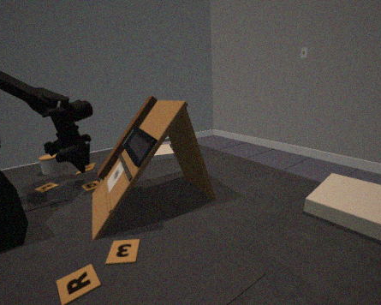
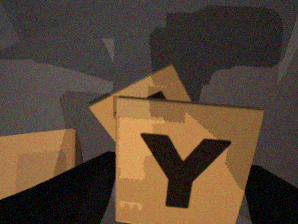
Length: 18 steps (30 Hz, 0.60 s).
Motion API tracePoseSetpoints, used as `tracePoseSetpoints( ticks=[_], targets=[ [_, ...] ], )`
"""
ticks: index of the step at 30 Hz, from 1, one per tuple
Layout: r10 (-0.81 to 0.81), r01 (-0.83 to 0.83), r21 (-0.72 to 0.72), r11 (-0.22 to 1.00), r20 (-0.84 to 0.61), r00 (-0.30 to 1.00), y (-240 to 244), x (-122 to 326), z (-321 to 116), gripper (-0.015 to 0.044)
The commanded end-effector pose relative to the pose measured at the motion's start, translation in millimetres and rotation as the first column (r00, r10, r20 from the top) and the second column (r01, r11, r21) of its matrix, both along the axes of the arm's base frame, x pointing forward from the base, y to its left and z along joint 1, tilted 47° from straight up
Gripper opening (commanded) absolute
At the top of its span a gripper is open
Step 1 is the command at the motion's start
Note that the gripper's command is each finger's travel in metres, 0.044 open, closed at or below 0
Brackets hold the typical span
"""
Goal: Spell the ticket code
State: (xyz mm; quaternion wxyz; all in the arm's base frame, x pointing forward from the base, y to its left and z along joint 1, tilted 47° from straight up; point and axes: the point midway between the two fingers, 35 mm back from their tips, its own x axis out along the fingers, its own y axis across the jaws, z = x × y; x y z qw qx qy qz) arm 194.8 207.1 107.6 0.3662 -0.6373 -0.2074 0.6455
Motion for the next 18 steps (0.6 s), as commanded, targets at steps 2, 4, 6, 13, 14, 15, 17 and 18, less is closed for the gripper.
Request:
tracePoseSetpoints(
  ticks=[2,4,6,13,14,15,17,18],
  targets=[
    [-0.090,0.090,0.006,0.996,-0.032,0.995,-2.6,13.8,4.9,0.0000],
    [-0.125,0.126,0.010,0.992,-0.047,0.991,-3.8,18.9,6.9,0.0000],
    [-0.163,0.165,0.014,0.986,-0.064,0.984,-5.2,24.5,9.1,0.0000],
    [-0.294,0.299,0.026,0.954,-0.124,0.948,-11.0,44.2,17.0,0.0000],
    [-0.311,0.317,0.028,0.948,-0.133,0.941,-11.9,46.8,18.1,0.0000],
    [-0.328,0.335,0.030,0.942,-0.141,0.934,-12.8,49.4,19.2,0.0000],
    [-0.361,0.370,0.033,0.929,-0.158,0.919,-14.7,54.7,21.4,0.0000],
    [-0.377,0.387,0.034,0.921,-0.166,0.911,-15.6,57.3,22.5,0.0000]
  ],
)
